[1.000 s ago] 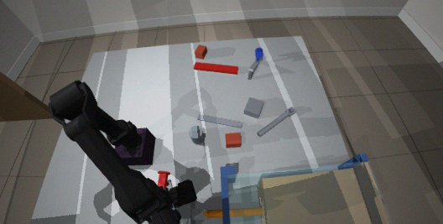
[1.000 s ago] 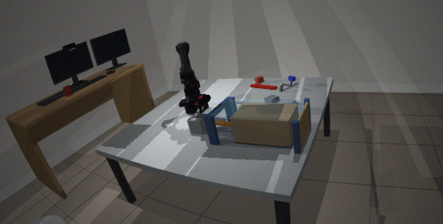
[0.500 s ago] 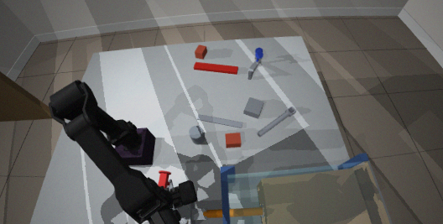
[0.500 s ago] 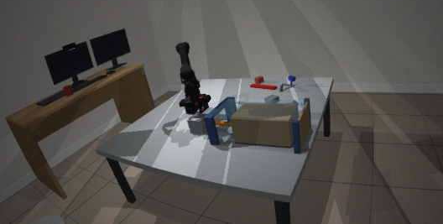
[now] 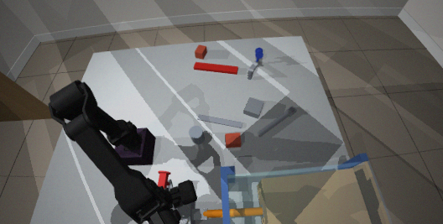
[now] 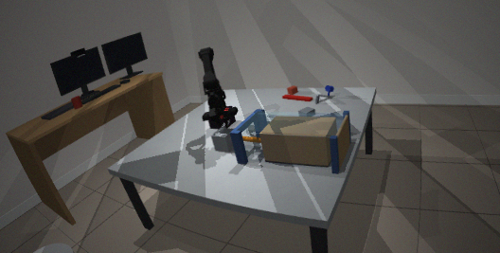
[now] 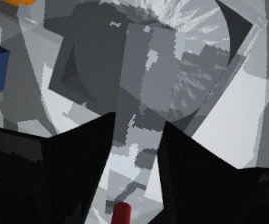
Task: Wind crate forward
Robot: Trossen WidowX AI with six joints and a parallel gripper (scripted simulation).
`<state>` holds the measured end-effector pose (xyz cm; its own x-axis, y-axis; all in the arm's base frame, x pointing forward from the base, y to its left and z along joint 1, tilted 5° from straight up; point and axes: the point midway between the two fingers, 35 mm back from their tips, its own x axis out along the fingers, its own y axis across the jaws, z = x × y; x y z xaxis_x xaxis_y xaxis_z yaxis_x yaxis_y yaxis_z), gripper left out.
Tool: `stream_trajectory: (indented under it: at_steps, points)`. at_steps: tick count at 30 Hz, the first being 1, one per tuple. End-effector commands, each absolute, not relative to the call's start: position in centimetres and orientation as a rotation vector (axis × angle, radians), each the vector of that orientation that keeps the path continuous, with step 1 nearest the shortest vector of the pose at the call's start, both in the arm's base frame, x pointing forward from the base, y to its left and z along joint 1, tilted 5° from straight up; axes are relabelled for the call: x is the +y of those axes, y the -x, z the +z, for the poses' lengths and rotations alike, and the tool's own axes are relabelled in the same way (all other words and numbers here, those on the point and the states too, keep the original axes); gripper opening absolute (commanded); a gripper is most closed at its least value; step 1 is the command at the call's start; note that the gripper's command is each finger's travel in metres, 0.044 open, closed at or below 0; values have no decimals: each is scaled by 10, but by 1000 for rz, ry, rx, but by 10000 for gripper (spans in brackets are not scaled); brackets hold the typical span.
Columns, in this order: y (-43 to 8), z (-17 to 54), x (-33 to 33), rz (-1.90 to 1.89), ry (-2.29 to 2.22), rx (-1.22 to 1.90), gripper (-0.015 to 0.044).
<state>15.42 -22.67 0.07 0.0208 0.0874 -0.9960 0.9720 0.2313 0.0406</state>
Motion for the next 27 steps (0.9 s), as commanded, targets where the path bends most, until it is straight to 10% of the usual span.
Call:
stream_trajectory:
  at_steps: [1, 27]
  points:
    - [-154, -3, -227, -956, -1095, 1354, 0]
    - [-157, -3, -226, -1020, -1155, 1318, 0]
